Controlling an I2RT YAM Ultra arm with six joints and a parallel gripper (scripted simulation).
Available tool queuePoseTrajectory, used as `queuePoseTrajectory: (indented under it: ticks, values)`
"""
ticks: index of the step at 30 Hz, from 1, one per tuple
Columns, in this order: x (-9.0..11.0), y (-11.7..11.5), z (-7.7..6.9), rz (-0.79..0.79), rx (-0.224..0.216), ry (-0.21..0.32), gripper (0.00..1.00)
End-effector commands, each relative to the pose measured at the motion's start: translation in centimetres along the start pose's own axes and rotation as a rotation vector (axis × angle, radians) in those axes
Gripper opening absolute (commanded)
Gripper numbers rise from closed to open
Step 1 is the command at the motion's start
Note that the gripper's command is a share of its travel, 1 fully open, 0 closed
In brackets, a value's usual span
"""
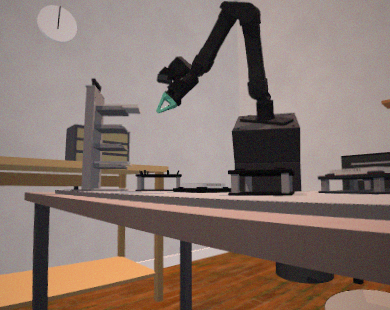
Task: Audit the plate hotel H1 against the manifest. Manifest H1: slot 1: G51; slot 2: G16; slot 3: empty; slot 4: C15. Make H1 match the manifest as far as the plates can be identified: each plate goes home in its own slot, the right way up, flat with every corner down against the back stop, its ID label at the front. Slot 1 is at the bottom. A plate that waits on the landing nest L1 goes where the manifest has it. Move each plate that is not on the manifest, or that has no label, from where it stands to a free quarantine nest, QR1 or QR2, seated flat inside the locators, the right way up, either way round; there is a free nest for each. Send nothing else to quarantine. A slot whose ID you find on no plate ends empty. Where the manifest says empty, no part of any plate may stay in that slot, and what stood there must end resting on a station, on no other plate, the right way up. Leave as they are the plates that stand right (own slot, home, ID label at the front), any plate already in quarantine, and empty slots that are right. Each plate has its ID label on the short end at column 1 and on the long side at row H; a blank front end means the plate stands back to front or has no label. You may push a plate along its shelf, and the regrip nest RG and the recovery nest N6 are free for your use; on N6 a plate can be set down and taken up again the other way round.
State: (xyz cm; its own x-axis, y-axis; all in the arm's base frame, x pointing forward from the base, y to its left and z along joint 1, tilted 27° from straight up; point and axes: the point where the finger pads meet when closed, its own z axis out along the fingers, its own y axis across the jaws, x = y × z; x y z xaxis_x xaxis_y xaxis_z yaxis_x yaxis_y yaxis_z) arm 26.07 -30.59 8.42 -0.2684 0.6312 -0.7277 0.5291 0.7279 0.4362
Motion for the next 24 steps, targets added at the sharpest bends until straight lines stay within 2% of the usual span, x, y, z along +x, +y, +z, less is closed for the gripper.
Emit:
queuePoseTrajectory:
  ticks: [1,24]
  values:
    - [-1.3,-0.1,-0.1,-0.018,0.006,-0.030,0.00]
    - [-2.3,-0.1,0.8,-0.018,0.005,-0.031,0.00]
